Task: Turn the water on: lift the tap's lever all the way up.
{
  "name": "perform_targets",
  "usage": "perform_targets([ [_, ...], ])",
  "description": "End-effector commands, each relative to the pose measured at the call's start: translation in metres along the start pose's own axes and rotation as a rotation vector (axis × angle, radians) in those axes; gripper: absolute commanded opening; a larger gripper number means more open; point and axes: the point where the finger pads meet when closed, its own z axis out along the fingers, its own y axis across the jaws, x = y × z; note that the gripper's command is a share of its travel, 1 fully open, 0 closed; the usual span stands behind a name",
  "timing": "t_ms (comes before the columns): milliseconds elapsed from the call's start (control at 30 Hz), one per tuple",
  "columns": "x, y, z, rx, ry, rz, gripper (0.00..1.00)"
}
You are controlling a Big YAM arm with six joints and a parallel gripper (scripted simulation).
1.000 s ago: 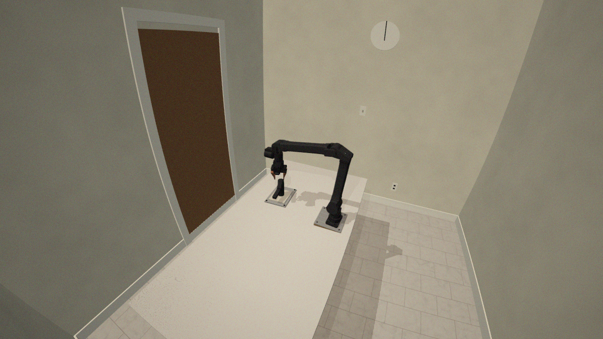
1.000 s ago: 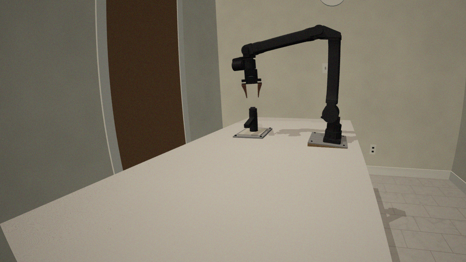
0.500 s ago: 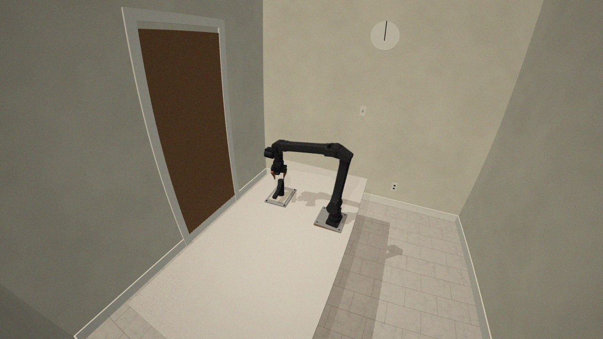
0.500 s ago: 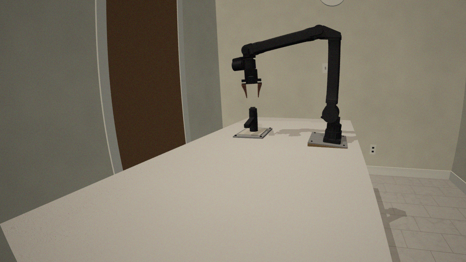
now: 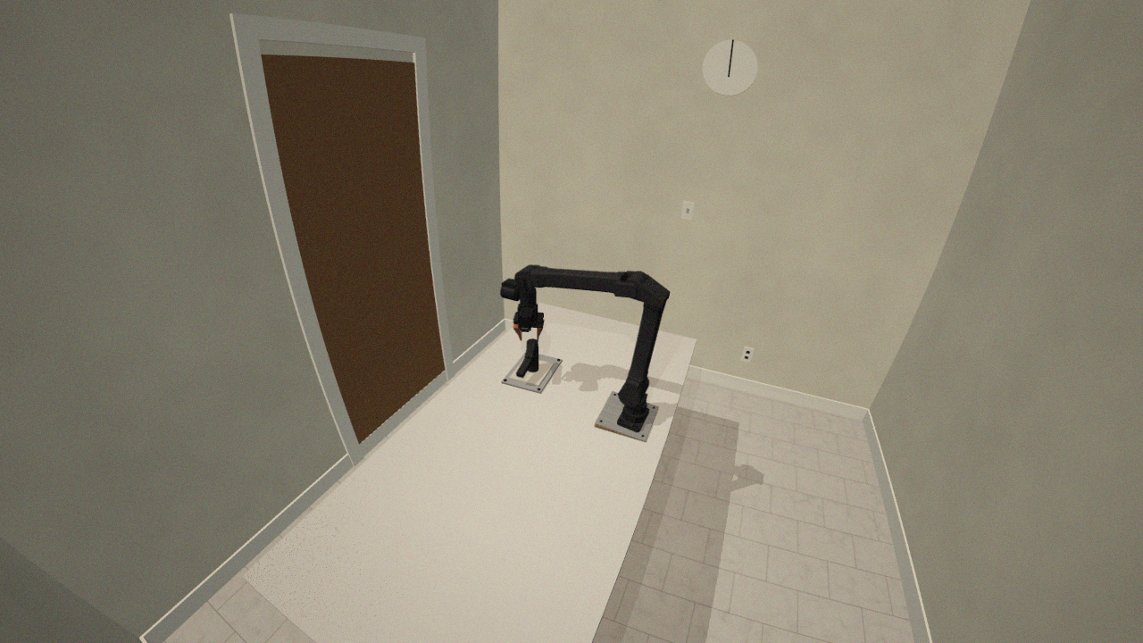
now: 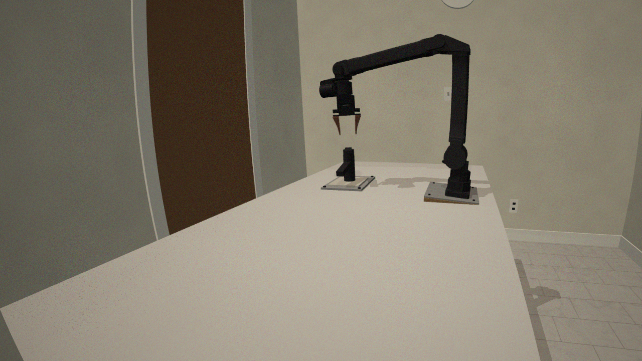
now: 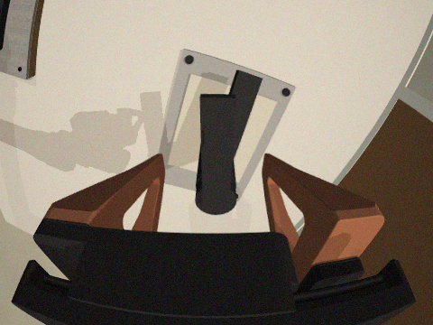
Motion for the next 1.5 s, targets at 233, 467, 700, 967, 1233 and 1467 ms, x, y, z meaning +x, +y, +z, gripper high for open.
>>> perform_targets([
  [233,0.014,-0.012,-0.012,0.048,0.022,0.02,0.62],
  [467,0.011,-0.006,-0.002,0.035,0.016,0.022,0.62],
  [700,0.01,-0.003,0.015,0.018,0.007,0.024,0.62],
  [967,0.011,-0.005,0.019,0.032,0.014,0.025,0.62],
  [1233,0.01,-0.003,0.035,0.026,0.011,0.026,0.62],
  [1467,0.01,-0.004,0.045,0.019,0.008,0.025,0.62],
])
